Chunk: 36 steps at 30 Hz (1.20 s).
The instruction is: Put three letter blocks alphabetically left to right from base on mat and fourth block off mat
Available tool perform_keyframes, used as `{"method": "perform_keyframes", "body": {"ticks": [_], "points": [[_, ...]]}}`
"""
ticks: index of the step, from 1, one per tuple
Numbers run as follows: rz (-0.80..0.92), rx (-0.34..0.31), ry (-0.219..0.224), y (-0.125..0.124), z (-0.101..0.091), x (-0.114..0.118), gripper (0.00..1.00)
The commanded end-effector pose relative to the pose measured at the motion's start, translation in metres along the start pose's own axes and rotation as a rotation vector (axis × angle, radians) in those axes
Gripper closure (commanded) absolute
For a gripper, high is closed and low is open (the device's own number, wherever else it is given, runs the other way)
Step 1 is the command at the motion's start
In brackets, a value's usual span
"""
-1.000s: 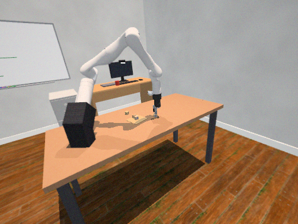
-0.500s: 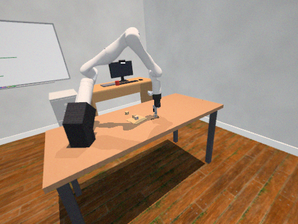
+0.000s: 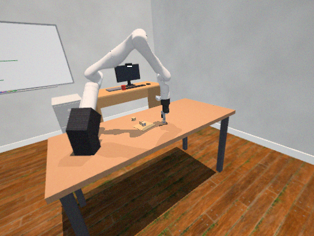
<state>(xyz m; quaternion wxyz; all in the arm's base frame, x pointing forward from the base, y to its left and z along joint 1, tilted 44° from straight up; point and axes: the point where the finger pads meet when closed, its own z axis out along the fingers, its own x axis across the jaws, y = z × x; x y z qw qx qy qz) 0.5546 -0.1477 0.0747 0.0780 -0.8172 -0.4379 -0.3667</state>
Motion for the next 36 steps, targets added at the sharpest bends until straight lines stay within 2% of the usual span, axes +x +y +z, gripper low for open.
{"method": "perform_keyframes", "body": {"ticks": [1, 19, 32, 36], "points": [[0.008, -0.001, 0.002, -0.001, 0.0, 0.003, 0.0], [0.007, -0.001, 0.002, 0.0, 0.005, 0.004, 0.0], [0.008, -0.004, 0.002, 0.002, 0.031, 0.004, 0.0], [0.009, -0.004, 0.002, 0.002, 0.034, 0.003, 0.0]]}}
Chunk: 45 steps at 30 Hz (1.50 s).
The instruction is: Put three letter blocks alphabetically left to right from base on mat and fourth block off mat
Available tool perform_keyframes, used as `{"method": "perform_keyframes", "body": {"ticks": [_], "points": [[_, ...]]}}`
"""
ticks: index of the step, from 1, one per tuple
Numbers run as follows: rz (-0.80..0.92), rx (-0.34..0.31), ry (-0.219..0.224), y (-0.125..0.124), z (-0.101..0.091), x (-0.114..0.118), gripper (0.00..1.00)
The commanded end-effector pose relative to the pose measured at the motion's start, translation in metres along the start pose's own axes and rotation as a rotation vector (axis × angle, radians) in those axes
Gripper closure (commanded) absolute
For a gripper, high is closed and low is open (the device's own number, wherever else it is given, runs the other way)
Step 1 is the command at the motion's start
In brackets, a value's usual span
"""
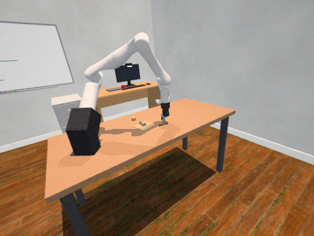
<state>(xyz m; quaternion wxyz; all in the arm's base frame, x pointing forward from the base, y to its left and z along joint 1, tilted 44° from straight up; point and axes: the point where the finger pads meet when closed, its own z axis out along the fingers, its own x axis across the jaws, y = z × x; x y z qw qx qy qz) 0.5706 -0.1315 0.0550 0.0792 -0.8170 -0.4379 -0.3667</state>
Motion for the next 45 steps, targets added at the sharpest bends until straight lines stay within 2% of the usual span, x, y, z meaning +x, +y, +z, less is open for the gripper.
{"method": "perform_keyframes", "body": {"ticks": [1, 41, 42, 45], "points": [[0.009, -0.006, 0.0, 0.0034, 0.0049, 0.0003, 0.0], [0.011, -0.009, 0.0, 0.0041, 0.0057, -0.0014, 0.0], [0.011, -0.009, 0.0, 0.0041, 0.0057, -0.0014, 0.13], [0.011, -0.009, 0.0, 0.0041, 0.0057, -0.0014, 0.13]]}}
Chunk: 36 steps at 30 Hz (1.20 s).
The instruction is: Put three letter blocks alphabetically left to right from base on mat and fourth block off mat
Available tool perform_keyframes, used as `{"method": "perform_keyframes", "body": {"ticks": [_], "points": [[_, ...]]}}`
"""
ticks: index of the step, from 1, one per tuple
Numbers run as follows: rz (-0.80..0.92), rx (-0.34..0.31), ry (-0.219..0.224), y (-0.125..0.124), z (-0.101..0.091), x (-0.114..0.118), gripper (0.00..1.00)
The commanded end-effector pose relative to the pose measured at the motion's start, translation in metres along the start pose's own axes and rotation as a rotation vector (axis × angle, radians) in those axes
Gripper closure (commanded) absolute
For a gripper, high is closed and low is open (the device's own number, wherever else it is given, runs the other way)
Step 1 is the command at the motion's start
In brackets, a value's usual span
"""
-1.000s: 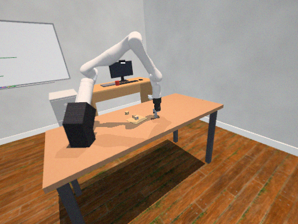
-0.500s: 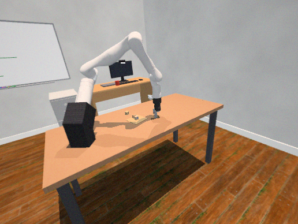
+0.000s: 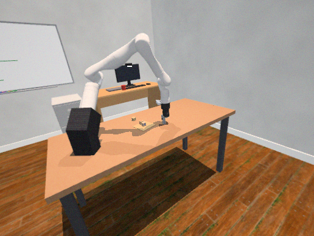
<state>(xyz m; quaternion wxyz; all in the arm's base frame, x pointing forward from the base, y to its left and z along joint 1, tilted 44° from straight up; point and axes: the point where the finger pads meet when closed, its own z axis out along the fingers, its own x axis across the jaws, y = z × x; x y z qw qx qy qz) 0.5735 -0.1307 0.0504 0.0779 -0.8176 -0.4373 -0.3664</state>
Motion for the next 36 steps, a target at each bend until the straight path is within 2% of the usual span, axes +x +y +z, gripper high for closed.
{"method": "perform_keyframes", "body": {"ticks": [1, 13, 14, 36], "points": [[0.01, -0.006, 0.002, 0.0033, 0.0005, 0.0001, 0.13], [0.01, -0.006, 0.002, 0.0033, 0.0005, 0.0001, 0.13], [0.01, -0.006, 0.002, 0.0033, 0.0005, 0.0001, 0.43], [0.01, -0.006, 0.002, 0.0033, 0.0005, 0.0001, 0.43]]}}
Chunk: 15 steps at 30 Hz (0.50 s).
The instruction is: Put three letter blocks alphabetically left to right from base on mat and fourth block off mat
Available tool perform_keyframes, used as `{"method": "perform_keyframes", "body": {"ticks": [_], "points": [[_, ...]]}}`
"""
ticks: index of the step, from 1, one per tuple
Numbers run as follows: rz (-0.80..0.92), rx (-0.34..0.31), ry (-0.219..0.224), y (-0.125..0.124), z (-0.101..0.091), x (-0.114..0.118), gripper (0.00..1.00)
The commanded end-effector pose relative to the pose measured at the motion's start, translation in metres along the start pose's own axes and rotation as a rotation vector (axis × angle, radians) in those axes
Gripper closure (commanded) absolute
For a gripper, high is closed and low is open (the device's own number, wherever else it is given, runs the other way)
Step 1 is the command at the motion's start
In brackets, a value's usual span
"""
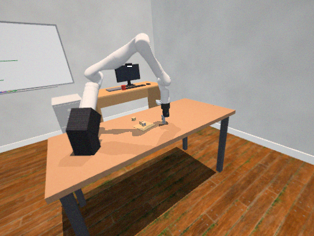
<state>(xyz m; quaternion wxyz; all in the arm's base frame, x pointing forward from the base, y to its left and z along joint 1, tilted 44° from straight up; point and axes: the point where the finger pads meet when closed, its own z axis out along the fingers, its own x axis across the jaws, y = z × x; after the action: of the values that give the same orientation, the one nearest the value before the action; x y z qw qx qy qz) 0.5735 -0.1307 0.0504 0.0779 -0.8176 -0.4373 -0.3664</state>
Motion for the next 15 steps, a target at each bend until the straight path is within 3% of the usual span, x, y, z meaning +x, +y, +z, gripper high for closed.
{"method": "perform_keyframes", "body": {"ticks": [1, 15], "points": [[0.01, -0.006, 0.002, 0.0033, 0.0005, 0.0001, 0.43], [0.009, -0.004, 0.002, 0.0017, -0.0031, 0.0005, 0.43]]}}
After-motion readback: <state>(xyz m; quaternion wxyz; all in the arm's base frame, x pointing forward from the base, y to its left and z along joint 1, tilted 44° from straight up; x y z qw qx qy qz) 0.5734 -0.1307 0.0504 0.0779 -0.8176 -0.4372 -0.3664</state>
